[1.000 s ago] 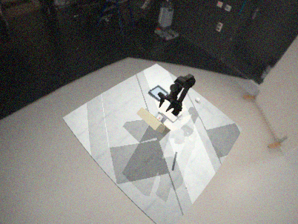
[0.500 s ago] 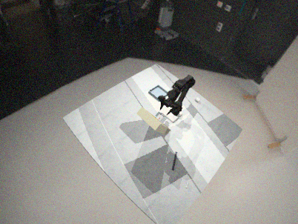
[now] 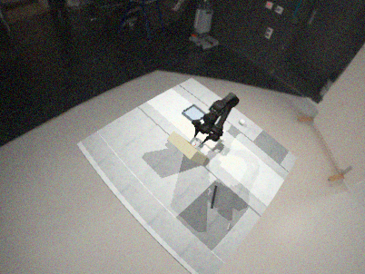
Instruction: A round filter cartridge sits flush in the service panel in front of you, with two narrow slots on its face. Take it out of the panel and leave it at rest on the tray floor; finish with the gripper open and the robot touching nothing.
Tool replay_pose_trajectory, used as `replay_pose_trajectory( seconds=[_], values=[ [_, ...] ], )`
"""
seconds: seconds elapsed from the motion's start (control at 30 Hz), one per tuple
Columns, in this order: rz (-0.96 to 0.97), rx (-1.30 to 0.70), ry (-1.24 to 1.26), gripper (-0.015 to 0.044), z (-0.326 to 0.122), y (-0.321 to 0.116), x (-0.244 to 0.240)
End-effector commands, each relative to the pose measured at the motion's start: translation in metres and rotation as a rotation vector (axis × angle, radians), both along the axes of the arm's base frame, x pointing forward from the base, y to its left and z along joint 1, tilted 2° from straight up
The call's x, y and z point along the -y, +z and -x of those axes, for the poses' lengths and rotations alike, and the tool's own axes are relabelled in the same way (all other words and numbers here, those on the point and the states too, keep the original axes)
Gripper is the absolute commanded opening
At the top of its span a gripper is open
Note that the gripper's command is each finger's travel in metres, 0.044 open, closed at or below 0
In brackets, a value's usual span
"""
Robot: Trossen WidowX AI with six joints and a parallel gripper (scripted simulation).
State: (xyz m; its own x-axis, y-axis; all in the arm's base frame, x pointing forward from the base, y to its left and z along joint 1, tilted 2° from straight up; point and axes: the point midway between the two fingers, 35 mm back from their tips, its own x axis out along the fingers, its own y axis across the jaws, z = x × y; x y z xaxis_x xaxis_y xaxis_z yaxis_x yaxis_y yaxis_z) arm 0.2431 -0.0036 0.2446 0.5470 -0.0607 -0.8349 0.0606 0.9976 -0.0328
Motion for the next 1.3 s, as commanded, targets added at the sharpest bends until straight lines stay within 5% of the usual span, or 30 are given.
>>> replay_pose_trajectory(
  seconds=[0.0,0.43,0.5,0.8,1.03,1.27],
  values=[
    [-0.006,-0.003,0.001,0.0305,-0.004,-0.006,0.0],
    [-0.006,-0.003,0.001,0.0305,-0.013,-0.022,0.001],
    [-0.004,0.001,-0.007,0.0252,-0.011,-0.019,0.001],
    [-0.004,0.001,-0.007,0.0192,-0.011,-0.019,0.001],
    [-0.004,0.001,-0.007,0.0008,-0.015,-0.012,0.001],
    [-0.004,0.001,-0.007,0.0,-0.022,0.003,0.002]
  ],
)
